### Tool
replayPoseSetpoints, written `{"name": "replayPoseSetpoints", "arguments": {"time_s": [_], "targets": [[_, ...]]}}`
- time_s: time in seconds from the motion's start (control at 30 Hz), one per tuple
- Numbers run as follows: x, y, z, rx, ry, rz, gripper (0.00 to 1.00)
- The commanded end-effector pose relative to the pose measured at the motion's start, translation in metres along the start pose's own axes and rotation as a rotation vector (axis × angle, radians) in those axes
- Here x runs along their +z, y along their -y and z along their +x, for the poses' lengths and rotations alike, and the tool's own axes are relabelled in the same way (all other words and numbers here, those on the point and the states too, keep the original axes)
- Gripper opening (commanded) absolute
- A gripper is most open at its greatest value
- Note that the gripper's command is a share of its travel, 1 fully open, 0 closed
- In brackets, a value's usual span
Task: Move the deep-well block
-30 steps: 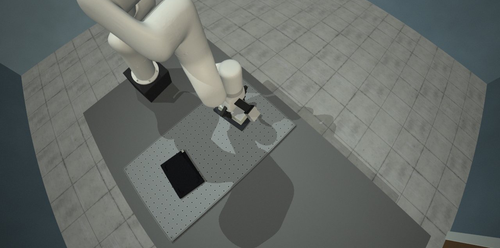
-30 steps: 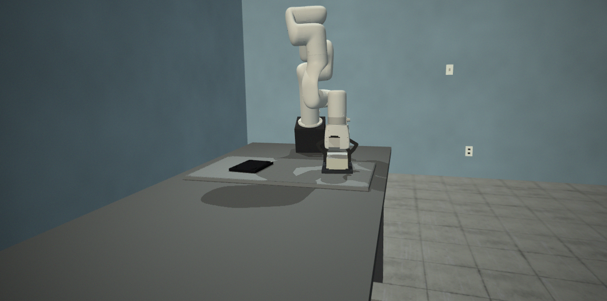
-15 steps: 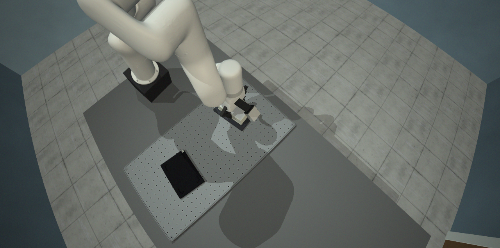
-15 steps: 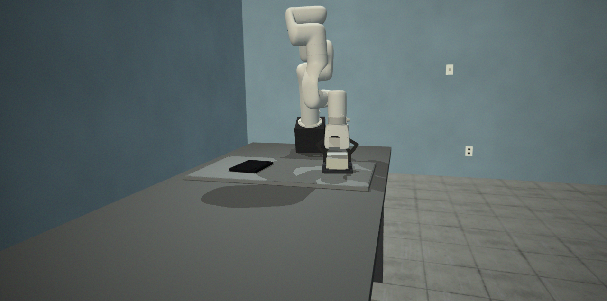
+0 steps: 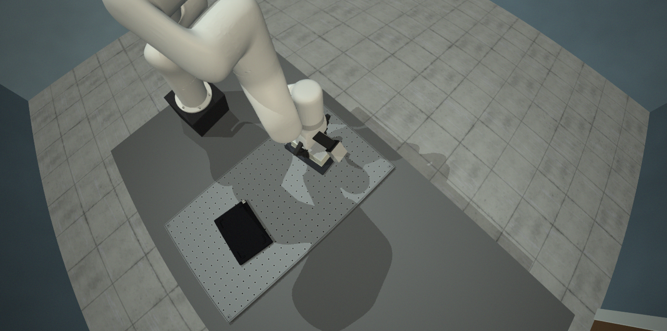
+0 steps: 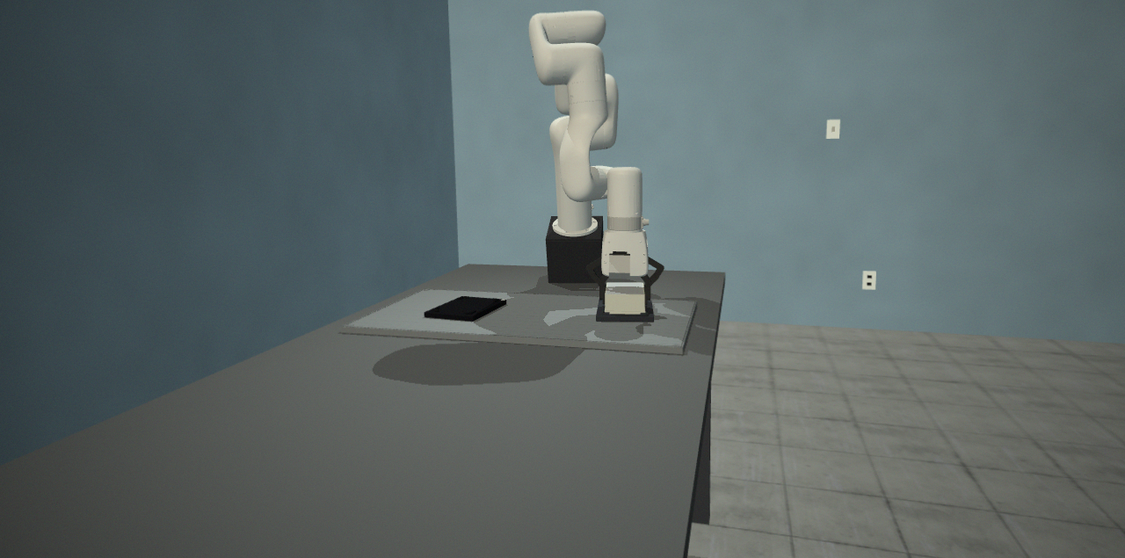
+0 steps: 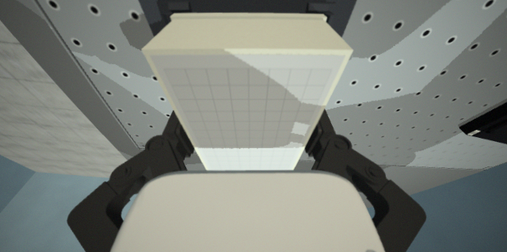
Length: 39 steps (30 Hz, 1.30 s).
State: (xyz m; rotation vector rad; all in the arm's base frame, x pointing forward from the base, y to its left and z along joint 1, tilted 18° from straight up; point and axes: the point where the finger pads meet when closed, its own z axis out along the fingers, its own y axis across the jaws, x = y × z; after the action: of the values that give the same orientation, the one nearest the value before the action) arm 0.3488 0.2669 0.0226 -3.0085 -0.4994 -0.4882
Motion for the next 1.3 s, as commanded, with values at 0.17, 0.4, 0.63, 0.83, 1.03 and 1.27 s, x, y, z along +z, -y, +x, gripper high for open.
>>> {"name": "replayPoseSetpoints", "arguments": {"time_s": [0.17,0.4,0.63,0.83,1.03,1.27], "targets": [[-0.001,0.001,0.001,0.000,-0.003,0.001,0.00],[-0.001,0.001,0.001,0.000,-0.003,0.001,0.00],[-0.004,0.001,0.001,0.000,-0.003,0.001,0.00],[-0.008,0.001,0.001,0.000,-0.003,0.001,0.00],[-0.011,0.001,0.001,0.000,-0.003,0.001,0.00],[-0.015,0.001,0.001,0.000,-0.003,0.001,0.00]]}}
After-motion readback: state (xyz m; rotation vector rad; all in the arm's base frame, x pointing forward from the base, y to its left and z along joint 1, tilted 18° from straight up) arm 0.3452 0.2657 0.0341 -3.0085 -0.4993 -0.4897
